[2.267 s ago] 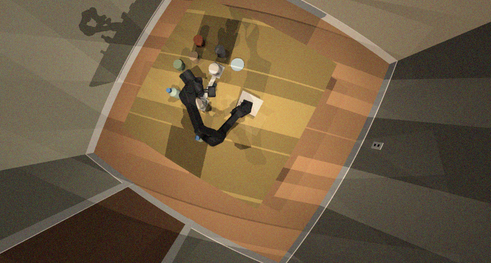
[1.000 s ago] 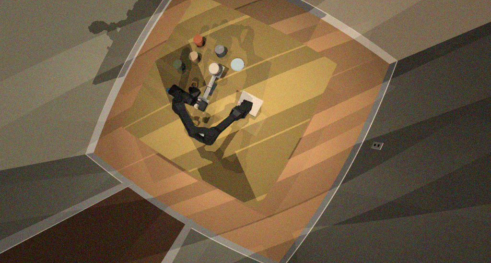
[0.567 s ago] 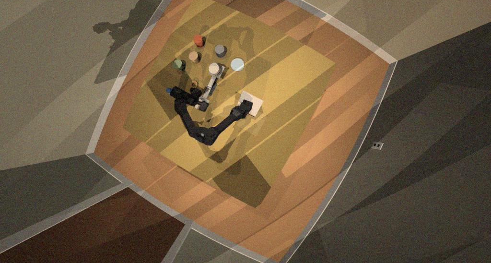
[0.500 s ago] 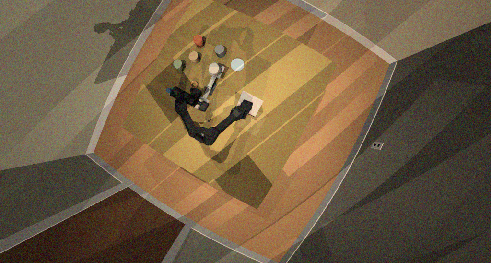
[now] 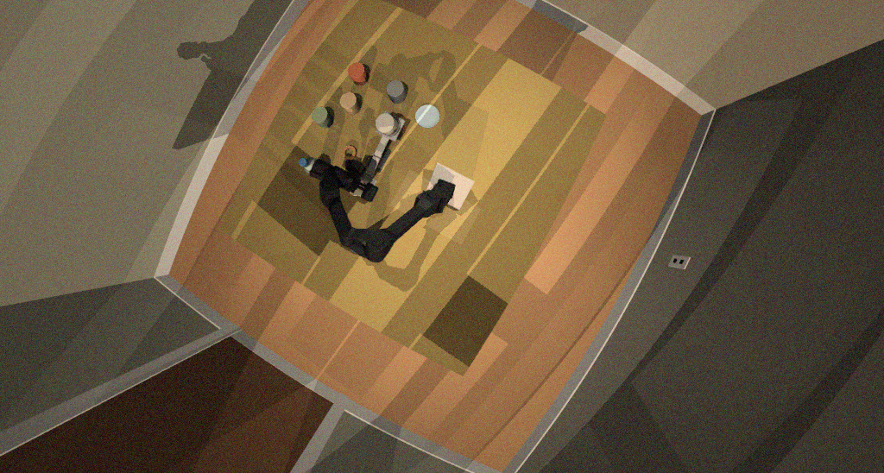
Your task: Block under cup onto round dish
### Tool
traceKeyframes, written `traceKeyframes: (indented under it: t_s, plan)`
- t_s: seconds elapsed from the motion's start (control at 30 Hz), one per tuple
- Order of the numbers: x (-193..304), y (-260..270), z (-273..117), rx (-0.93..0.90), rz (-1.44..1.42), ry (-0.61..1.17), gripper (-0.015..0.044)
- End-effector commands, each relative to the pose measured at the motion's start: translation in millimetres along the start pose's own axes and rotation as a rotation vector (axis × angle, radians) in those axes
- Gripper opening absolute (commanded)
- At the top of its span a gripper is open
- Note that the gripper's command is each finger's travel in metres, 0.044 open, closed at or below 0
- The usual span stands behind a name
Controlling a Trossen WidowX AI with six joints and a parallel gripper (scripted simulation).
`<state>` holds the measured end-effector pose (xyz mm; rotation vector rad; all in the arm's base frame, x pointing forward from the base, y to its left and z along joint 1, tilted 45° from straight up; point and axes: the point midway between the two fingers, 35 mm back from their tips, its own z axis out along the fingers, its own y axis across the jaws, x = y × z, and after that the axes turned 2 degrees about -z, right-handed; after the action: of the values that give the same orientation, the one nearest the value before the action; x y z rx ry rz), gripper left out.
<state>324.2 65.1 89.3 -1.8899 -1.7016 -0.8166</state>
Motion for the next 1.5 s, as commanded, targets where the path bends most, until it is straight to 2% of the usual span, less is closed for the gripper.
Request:
traceKeyframes:
  t_s: [0.0, 0.03, 0.3, 0.7, 1.47]
  plan:
    - [-0.3, -0.4, 1.9, -0.001, 0.006, 0.003, 0.0387]
    - [-0.3, -0.4, 1.9, -0.001, 0.006, 0.003, 0.0361]
    - [-0.3, -0.4, 1.9, -0.001, 0.006, 0.003, 0.0308]
    - [-1.3, 2.1, -8.3, -0.001, 0.006, 0.000, 0.0000]
    - [-3.3, 6.5, -36.9, -0.002, 0.006, -0.007, 0.0000]
